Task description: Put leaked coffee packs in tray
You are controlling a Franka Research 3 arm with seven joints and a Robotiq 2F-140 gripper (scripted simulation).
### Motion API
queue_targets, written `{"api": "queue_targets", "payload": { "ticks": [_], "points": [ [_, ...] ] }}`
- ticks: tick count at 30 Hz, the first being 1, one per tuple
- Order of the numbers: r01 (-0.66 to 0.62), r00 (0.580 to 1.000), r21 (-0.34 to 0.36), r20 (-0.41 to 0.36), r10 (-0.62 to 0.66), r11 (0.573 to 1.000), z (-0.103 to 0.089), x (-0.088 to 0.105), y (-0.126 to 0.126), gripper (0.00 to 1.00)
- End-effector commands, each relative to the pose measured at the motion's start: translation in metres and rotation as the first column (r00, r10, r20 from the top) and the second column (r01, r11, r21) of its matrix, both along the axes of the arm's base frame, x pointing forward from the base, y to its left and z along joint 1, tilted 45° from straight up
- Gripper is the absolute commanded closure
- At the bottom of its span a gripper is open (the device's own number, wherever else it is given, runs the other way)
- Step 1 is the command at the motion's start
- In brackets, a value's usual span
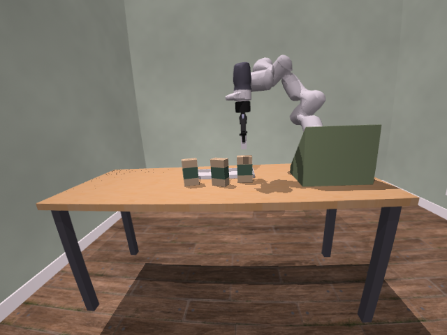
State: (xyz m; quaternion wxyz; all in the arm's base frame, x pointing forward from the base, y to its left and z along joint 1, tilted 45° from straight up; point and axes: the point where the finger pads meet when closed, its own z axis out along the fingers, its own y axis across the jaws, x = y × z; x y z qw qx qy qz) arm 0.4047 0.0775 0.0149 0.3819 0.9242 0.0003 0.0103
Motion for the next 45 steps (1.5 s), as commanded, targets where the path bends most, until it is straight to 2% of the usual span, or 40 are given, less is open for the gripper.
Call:
{"api": "queue_targets", "payload": {
  "ticks": [1, 17, 23, 45],
  "points": [
    [-0.003, 1.0, -0.002, -0.006, 0.003, 1.0, 0.001, -0.001, 0.0, 0.47],
    [-0.003, 1.0, -0.002, -0.006, 0.003, 1.0, 0.0, -0.001, 0.0, 0.47],
    [-0.003, 1.0, -0.002, -0.006, 0.003, 1.0, -0.013, 0.0, -0.013, 0.47],
    [-0.003, 1.0, -0.002, -0.006, 0.003, 1.0, -0.014, 0.0, -0.014, 0.47]
  ]
}}
